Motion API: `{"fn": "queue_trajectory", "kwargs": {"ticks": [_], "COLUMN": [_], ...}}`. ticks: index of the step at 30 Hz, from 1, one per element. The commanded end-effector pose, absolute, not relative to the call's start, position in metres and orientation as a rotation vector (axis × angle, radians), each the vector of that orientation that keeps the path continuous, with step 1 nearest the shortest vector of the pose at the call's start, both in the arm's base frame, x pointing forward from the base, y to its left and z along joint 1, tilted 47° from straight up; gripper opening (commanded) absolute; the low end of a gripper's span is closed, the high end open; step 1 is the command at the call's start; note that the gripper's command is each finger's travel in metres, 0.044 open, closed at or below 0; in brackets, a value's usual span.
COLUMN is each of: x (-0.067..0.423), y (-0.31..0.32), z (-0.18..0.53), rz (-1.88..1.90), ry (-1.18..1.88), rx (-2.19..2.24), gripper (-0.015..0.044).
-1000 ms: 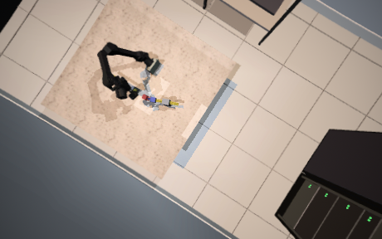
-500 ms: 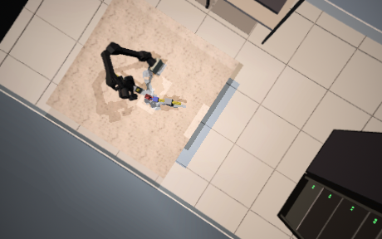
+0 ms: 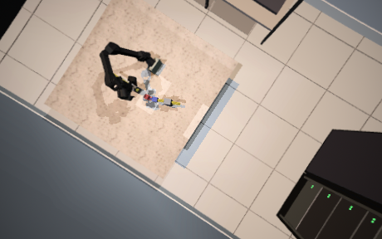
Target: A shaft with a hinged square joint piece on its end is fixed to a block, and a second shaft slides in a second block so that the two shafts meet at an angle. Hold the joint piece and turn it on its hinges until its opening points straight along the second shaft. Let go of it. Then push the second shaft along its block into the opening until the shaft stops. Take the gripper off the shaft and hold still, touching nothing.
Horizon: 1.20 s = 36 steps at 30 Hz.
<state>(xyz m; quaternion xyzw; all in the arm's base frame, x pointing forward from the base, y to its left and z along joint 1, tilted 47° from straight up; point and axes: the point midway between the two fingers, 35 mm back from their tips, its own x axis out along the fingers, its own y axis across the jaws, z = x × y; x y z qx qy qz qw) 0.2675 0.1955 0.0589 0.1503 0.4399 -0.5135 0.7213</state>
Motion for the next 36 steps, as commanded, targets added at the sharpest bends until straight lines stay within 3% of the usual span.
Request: {"fn": "queue_trajectory", "kwargs": {"ticks": [1, 36], "x": [0.267, 0.276], "y": [0.194, 0.139], "z": [0.057, -0.001], "rz": [-1.208, -1.262], "ry": [0.907, 0.847], "rx": [0.448, 0.536], "gripper": [0.0440, 0.0440]}}
